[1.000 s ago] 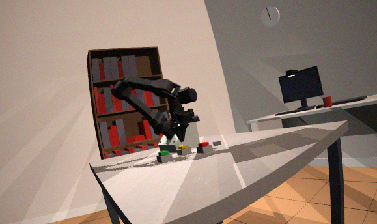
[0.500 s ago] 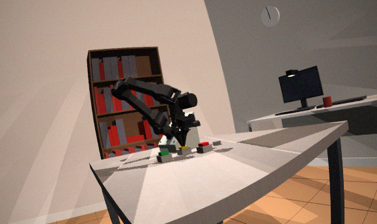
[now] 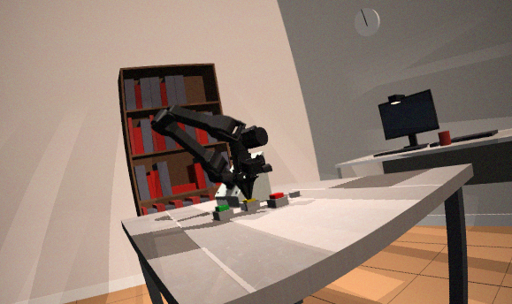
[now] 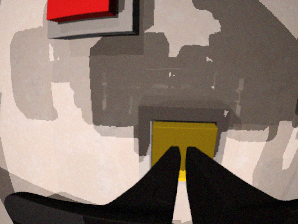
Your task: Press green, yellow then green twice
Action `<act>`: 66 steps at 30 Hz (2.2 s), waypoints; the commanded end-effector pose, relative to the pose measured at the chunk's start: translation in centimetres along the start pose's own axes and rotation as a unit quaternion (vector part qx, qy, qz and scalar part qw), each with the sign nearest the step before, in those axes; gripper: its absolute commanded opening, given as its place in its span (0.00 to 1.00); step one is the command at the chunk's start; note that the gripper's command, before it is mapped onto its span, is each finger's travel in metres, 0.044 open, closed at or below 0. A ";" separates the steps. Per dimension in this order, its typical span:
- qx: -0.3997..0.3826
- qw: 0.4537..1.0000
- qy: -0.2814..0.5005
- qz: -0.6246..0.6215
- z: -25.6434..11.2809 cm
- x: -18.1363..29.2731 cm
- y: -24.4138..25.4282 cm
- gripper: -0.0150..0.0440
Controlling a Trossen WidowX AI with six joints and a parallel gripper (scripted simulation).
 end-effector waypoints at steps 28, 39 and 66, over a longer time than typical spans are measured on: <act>-0.005 1.000 -0.001 -0.004 -9.5 -1.6 -8.0 0.29; 0.002 1.000 0.001 -0.002 -7.1 -1.4 -12.1 0.29; 0.005 1.000 0.001 -0.002 -0.3 -1.2 -12.2 0.29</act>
Point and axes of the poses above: the point midway between the two fingers, 35 mm back from their tips, its own z axis out along the fingers, its own y axis across the jaws, x = y × z, the point moved 2 cm from there along -z, back along the fingers, and after that the axes turned 13 degrees about -z, right-handed, at the moved point
